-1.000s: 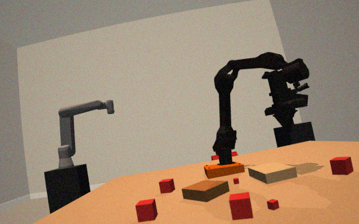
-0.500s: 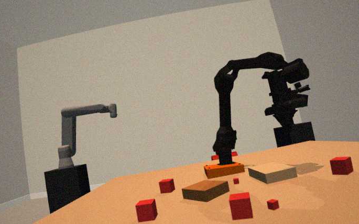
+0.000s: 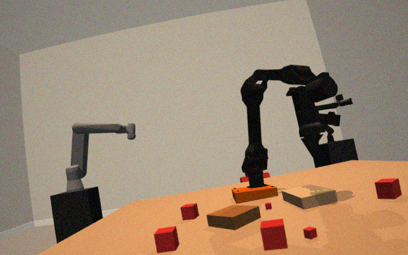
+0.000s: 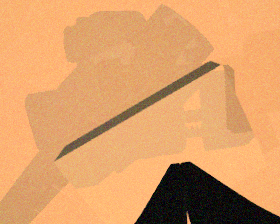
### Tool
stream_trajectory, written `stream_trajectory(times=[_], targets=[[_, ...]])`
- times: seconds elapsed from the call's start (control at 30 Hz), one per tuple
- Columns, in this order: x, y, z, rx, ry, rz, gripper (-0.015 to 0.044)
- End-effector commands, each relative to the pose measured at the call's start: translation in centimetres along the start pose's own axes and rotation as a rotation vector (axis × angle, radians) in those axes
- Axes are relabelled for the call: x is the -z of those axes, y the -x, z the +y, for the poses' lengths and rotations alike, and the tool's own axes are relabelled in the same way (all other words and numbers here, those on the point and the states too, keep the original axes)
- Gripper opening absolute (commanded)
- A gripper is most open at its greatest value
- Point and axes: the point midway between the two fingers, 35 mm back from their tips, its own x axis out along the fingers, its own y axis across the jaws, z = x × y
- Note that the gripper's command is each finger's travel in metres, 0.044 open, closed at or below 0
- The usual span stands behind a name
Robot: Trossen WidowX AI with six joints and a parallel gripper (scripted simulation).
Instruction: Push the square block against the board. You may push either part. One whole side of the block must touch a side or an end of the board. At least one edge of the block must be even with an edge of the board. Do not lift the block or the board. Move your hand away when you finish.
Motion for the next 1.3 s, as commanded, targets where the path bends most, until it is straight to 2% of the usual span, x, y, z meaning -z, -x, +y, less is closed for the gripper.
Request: stream_trajectory(times=[0.0,0.87,1.07,1.27], targets=[[1.6,-0.7,-1.2,0.003,-0.135,0.005,0.0000],[13.4,-4.6,-5.9,0.011,-1.032,0.013,0.0000],[14.1,-4.9,-6.0,0.012,-1.083,0.013,0.0000],[14.1,-10.4,-6.1,0.012,-1.095,0.013,0.0000]])
